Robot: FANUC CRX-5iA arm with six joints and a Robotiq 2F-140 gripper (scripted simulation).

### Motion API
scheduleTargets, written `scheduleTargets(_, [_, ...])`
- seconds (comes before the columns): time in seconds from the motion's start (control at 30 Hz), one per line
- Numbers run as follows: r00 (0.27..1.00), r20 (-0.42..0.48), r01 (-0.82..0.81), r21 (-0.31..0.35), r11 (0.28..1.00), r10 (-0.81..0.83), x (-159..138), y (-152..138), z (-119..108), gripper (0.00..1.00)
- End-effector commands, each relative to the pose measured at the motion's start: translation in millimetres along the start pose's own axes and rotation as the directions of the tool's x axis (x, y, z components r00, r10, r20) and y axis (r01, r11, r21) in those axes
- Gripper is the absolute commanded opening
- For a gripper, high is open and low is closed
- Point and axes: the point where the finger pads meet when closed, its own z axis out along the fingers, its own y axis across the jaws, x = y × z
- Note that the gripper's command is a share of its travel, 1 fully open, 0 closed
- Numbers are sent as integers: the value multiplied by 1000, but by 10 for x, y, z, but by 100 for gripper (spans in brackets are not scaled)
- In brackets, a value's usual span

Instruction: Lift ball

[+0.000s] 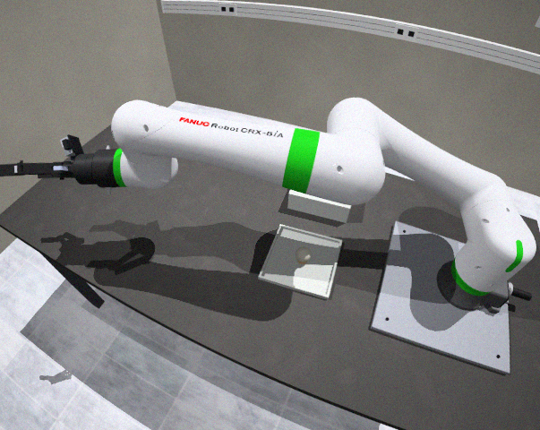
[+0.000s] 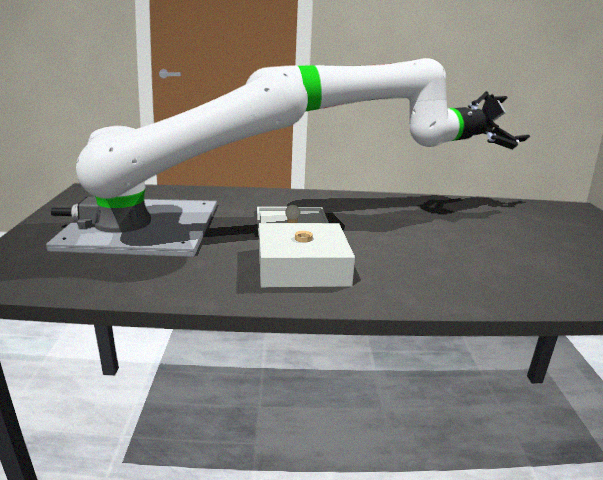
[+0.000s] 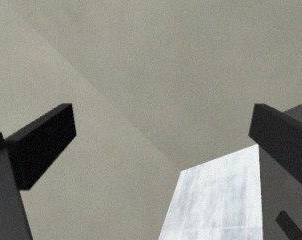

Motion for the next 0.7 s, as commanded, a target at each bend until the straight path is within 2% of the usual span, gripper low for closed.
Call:
scheduleTargets(0.0, [999, 29, 40, 7, 999, -40, -50, -99, -37, 100])
scheduleTargets(0.23, [952, 194, 232, 50, 971, -238, -480, -405, -335, 100])
scheduleTargets(0.33, [925, 241, 284, 70, 956, -293, -608, -477, -455, 100])
scheduleTargets(0.4, [925, 241, 284, 70, 956, -293, -608, -477, -455, 100])
scheduleTargets(0.47, [886, 297, 344, 98, 934, -357, -765, -554, -622, 100])
scheduleTargets(0.57, [865, 321, 369, 112, 923, -385, -833, -584, -702, 100])
scheduleTargets(0.67, [814, 373, 422, 147, 895, -445, -986, -643, -903, 100])
